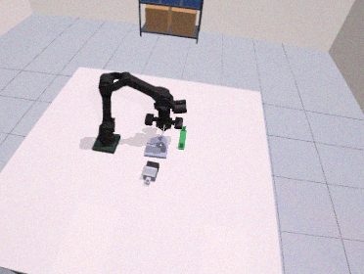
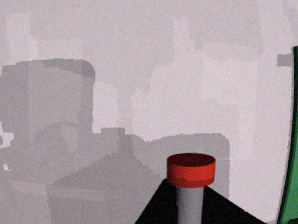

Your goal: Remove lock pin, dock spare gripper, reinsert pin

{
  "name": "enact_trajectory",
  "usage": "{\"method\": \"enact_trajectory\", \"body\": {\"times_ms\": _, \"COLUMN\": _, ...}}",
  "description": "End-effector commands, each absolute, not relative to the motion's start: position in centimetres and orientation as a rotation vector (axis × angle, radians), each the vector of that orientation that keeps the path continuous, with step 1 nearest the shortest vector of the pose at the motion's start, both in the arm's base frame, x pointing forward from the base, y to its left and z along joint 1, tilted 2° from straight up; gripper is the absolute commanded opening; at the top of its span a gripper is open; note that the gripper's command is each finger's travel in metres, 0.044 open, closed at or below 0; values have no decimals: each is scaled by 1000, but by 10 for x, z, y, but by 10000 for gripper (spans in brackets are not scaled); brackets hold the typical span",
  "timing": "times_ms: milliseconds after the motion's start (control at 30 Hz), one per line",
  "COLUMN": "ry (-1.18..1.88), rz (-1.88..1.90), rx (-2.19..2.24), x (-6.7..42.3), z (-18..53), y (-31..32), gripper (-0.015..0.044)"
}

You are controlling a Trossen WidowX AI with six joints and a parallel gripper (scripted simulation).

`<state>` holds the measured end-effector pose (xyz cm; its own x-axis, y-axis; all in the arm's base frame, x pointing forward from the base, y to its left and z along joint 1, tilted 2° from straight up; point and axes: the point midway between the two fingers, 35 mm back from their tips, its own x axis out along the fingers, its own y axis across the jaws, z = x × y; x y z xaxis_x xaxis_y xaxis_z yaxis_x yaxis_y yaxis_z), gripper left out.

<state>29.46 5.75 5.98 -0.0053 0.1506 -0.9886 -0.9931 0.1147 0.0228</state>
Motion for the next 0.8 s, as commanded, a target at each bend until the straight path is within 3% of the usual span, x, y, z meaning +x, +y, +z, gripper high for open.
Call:
{"method": "enact_trajectory", "body": {"times_ms": 0, "ry": 1153, "rz": 1204, "rx": -999, "x": 296, "z": 63, "y": 62, "gripper": 0}}
{"method": "enact_trajectory", "body": {"times_ms": 767, "ry": 1165, "rz": 1213, "rx": -993, "x": 299, "z": 65, "y": 74, "gripper": 0}}
